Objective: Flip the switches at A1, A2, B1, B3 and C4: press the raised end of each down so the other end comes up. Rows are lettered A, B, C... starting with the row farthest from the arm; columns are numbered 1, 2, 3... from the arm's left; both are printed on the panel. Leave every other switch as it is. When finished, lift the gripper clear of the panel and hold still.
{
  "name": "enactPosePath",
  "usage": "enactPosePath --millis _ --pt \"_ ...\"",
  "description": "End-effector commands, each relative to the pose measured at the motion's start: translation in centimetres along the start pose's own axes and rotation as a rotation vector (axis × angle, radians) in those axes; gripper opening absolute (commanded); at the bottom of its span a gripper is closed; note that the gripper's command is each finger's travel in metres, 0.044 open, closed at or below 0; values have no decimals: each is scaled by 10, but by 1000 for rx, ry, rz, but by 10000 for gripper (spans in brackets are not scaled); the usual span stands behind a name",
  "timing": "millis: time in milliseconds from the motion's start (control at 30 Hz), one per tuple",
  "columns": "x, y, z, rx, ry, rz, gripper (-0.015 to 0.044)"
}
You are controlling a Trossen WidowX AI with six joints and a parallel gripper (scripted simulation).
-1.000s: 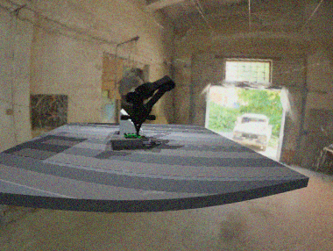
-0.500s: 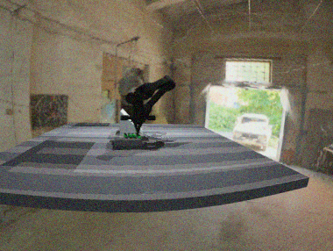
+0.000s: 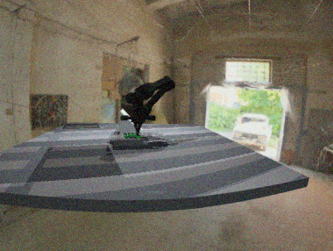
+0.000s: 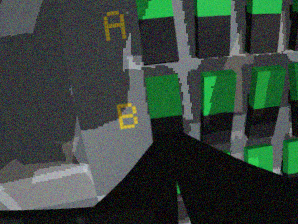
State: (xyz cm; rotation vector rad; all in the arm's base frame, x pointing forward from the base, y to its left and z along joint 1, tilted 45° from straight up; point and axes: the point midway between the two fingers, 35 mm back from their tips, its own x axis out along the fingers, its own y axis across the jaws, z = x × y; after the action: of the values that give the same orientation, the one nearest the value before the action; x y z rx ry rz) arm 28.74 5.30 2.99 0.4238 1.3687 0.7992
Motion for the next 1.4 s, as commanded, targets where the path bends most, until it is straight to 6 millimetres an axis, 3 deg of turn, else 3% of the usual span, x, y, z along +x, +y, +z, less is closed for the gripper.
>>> enactPosePath --millis 0,1367 --pt "1 0 0 6 -1 3 0" --pt "3 0 0 0 0 -1 0"
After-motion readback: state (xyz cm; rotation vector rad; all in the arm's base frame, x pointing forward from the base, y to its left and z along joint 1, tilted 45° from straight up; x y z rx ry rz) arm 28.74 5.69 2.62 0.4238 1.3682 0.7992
